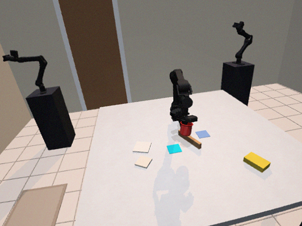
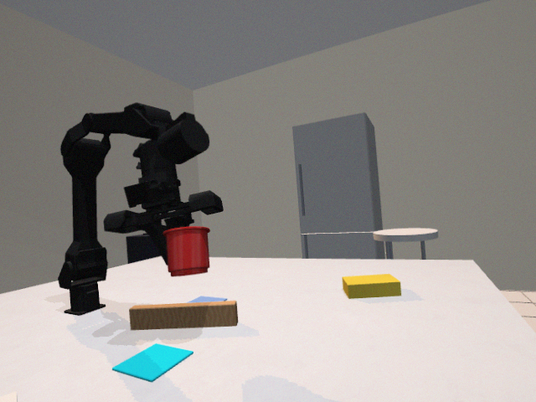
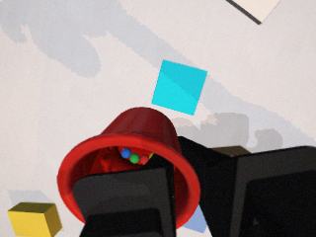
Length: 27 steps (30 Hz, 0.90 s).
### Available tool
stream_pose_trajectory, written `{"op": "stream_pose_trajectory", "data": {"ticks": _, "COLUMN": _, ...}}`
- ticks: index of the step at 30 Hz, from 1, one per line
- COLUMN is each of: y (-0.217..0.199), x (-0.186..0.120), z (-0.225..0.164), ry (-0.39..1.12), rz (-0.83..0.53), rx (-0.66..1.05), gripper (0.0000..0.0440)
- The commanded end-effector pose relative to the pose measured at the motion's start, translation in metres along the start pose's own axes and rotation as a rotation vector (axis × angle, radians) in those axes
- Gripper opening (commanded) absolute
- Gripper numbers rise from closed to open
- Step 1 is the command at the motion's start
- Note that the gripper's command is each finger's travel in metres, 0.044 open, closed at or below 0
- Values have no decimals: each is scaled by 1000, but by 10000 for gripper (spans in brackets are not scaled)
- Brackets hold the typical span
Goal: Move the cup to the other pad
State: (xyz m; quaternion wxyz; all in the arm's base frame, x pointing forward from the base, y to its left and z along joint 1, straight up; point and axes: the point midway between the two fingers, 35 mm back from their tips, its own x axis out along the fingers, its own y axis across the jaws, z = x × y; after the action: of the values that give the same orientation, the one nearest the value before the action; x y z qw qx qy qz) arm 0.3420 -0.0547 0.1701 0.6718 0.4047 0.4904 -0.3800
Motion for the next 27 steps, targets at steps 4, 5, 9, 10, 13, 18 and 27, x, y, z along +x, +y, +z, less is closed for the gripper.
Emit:
{"op": "stream_pose_trajectory", "data": {"ticks": 4, "y": -5, "x": 17, "z": 23, "ry": -22, "rz": -5, "rx": 40, "gripper": 0}}
{"op": "stream_pose_trajectory", "data": {"ticks": 5, "y": -6, "x": 20, "z": 25, "ry": -25, "rz": -5, "rx": 46, "gripper": 0}}
{"op": "stream_pose_trajectory", "data": {"ticks": 9, "y": -10, "x": 31, "z": 34, "ry": -32, "rz": -8, "rx": 66, "gripper": 0}}
{"op": "stream_pose_trajectory", "data": {"ticks": 10, "y": -11, "x": 34, "z": 35, "ry": -33, "rz": -9, "rx": 71, "gripper": 0}}
{"op": "stream_pose_trajectory", "data": {"ticks": 13, "y": -14, "x": 43, "z": 38, "ry": -36, "rz": -12, "rx": 82, "gripper": 0}}
{"op": "stream_pose_trajectory", "data": {"ticks": 18, "y": -20, "x": 58, "z": 40, "ry": -37, "rz": -19, "rx": 98, "gripper": 1}}
{"op": "stream_pose_trajectory", "data": {"ticks": 27, "y": -33, "x": 83, "z": 37, "ry": -28, "rz": -40, "rx": 120, "gripper": 2}}
